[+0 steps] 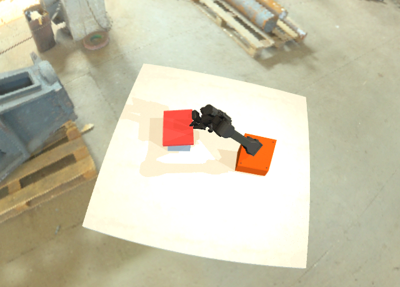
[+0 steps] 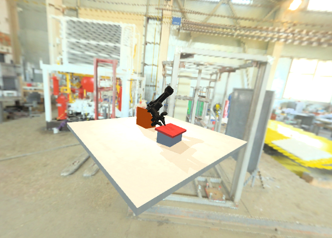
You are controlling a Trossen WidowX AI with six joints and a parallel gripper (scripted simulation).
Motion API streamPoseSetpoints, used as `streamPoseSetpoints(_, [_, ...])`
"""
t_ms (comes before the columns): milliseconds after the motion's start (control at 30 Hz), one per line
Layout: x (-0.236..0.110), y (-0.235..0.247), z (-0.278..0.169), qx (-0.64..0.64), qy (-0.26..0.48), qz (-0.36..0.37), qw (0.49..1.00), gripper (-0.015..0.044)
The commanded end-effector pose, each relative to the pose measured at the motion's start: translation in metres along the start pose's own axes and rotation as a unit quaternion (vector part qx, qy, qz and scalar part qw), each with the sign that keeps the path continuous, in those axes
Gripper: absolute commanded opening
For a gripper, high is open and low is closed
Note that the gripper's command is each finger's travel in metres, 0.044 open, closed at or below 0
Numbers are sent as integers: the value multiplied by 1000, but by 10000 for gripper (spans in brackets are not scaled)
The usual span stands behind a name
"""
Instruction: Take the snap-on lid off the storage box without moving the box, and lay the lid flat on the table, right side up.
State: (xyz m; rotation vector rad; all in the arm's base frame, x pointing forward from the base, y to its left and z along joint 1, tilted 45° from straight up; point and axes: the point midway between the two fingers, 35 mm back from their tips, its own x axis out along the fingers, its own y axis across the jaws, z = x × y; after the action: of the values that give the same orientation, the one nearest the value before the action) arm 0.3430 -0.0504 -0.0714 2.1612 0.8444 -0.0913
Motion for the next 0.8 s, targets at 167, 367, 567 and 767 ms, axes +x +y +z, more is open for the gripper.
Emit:
streamPoseSetpoints(167, [-8, 12, 0, -3, -1, 3, 1000, 0])
streamPoseSetpoints(367, [-12, 19, 0, -3, -1, 3, 1000, 0])
streamPoseSetpoints(567, [-16, 26, 0, -3, -1, 3, 1000, 0])
streamPoseSetpoints(767, [-19, 33, 0, -3, -1, 3, 1000, 0])
